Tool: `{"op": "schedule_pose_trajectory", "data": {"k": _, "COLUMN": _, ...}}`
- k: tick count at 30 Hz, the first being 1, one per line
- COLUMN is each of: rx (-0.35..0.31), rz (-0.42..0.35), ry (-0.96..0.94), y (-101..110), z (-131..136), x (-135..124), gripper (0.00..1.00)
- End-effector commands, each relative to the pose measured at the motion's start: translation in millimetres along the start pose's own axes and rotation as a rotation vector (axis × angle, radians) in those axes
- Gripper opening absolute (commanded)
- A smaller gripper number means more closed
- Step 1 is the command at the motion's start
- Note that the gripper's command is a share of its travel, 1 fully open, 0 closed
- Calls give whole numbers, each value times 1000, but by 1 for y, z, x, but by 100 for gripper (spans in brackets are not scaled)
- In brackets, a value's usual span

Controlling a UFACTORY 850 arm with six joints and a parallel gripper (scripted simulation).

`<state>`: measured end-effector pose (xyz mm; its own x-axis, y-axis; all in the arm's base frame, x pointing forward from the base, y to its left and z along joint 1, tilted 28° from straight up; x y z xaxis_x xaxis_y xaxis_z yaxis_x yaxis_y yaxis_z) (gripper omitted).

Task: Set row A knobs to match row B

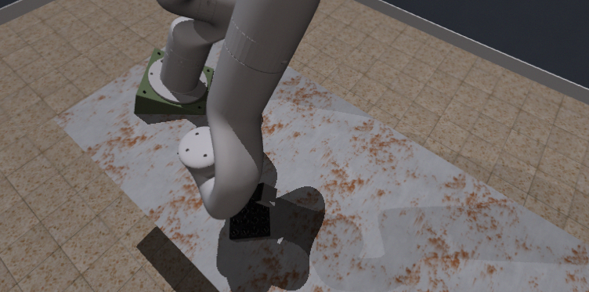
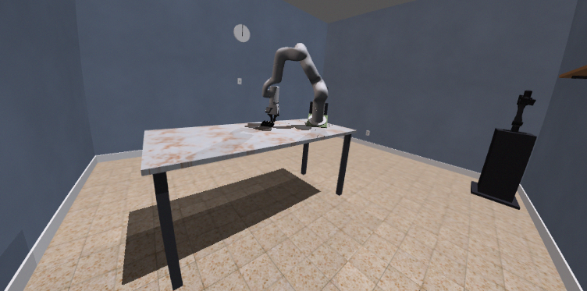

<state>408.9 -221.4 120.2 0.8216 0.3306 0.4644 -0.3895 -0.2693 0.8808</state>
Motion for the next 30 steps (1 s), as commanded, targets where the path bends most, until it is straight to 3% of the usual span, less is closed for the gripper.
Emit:
{"op": "schedule_pose_trajectory", "data": {"k": 1, "rx": -1, "rz": 1, "ry": 0, "y": 9, "z": 1, "x": 0, "gripper": 19}}
{"op": "schedule_pose_trajectory", "data": {"k": 13, "rx": -1, "rz": 1, "ry": 1, "y": 31, "z": 1, "x": 0, "gripper": 19}}
{"op": "schedule_pose_trajectory", "data": {"k": 28, "rx": -1, "rz": 1, "ry": 1, "y": 33, "z": 1, "x": 0, "gripper": 19}}
{"op": "schedule_pose_trajectory", "data": {"k": 29, "rx": -1, "rz": 1, "ry": 1, "y": 33, "z": 1, "x": 0, "gripper": 100}}
{"op": "schedule_pose_trajectory", "data": {"k": 30, "rx": -1, "rz": 1, "ry": 1, "y": 33, "z": 1, "x": 0, "gripper": 100}}
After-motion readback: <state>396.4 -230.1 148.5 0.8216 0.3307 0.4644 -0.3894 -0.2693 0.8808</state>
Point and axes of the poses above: the point where the finger pads meet when closed, its own y axis back along the fingers, its own z axis across the jaws, x = y × z, the point moved 1 cm from there along y, back along the fingers, and after that the axes turned 4 degrees about -y, right-handed, at the moved point
